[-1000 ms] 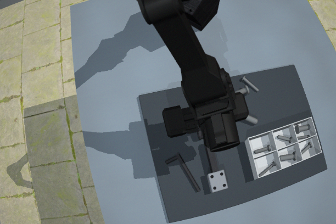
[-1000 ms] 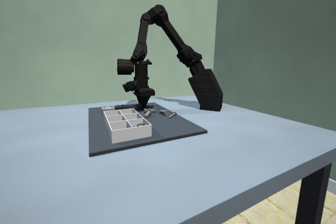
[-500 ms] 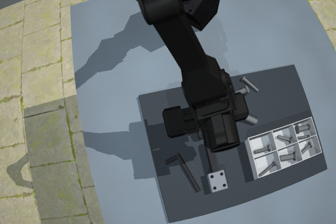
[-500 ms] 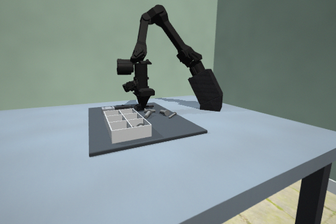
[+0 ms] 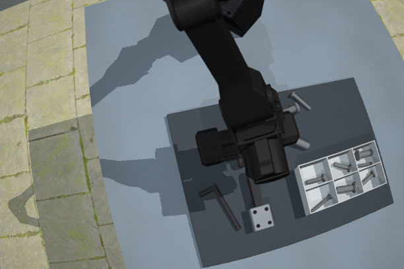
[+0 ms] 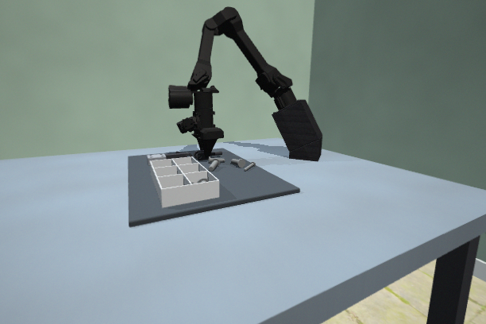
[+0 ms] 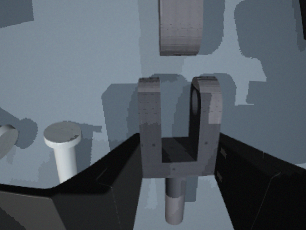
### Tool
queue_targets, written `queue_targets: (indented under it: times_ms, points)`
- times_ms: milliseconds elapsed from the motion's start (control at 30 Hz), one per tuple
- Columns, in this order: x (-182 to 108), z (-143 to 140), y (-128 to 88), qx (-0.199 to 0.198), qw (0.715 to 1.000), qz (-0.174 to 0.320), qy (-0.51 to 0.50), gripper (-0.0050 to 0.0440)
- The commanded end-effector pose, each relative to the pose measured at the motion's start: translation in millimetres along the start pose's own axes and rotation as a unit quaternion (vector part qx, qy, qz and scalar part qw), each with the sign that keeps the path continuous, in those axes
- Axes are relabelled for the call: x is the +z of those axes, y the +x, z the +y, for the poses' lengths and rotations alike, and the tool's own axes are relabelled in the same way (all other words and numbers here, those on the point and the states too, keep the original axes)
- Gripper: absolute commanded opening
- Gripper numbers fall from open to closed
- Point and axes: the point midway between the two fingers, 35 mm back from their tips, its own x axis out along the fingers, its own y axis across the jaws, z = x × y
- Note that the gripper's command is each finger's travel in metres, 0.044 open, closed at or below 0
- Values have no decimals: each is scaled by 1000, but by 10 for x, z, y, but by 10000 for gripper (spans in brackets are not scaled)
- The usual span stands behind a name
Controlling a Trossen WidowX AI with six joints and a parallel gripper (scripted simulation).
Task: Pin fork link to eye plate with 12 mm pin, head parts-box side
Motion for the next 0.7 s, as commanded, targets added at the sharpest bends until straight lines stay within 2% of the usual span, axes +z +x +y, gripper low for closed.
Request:
queue_targets:
  times_ms: [0, 667]
  points:
    - [58, 16, -13, 3, 1000, -8, 2, 124]
    - [93, 16, -8, 3, 1000, -8, 2, 124]
